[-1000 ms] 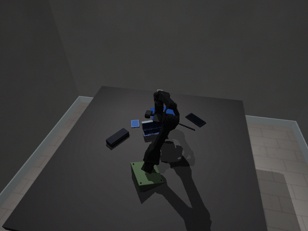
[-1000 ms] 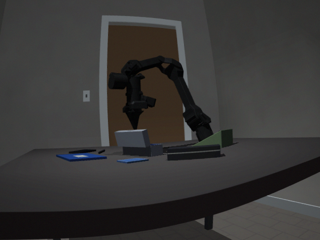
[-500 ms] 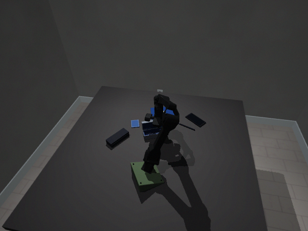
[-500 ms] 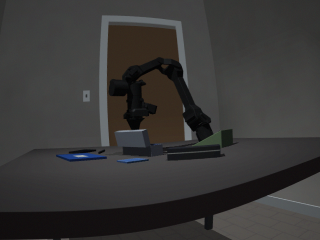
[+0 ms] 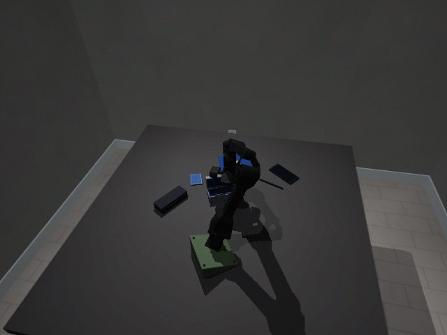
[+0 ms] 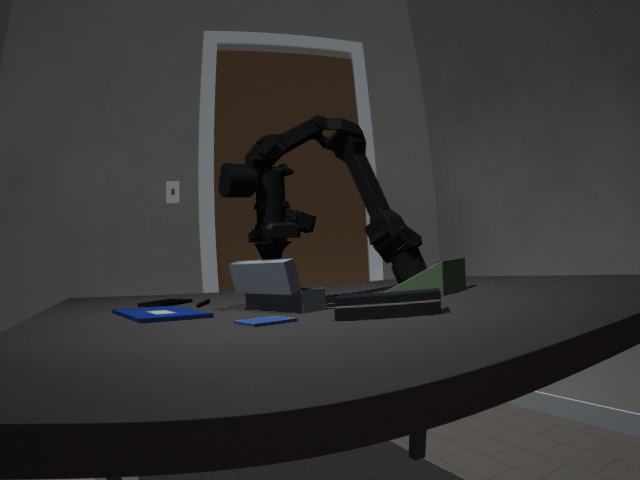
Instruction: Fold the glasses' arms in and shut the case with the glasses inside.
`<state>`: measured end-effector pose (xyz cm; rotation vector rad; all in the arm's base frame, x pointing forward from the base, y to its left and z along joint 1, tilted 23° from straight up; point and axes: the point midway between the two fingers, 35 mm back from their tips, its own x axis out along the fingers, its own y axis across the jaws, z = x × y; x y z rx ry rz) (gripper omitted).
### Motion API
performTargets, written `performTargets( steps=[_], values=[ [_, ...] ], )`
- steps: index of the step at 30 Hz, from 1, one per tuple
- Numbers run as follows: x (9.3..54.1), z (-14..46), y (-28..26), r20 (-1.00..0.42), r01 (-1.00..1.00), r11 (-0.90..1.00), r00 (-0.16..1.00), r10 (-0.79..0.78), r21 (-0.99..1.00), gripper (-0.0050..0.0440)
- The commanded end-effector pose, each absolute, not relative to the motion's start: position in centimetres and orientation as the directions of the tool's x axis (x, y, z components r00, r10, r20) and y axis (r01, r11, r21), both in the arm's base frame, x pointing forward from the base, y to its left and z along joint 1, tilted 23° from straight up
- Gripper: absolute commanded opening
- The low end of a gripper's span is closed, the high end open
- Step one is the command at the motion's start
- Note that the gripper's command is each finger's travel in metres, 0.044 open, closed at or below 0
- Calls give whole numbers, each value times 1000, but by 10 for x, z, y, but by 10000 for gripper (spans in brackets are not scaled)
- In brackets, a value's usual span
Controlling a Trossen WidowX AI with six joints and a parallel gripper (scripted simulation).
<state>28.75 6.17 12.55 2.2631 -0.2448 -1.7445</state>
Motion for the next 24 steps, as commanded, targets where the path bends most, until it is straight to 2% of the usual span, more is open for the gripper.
performTargets(
  steps=[1,24],
  values=[
    [290,126,59,-921,34,-950,258,-293,312,0],
    [298,132,49,-921,34,-950,258,-293,312,0]
  ],
)
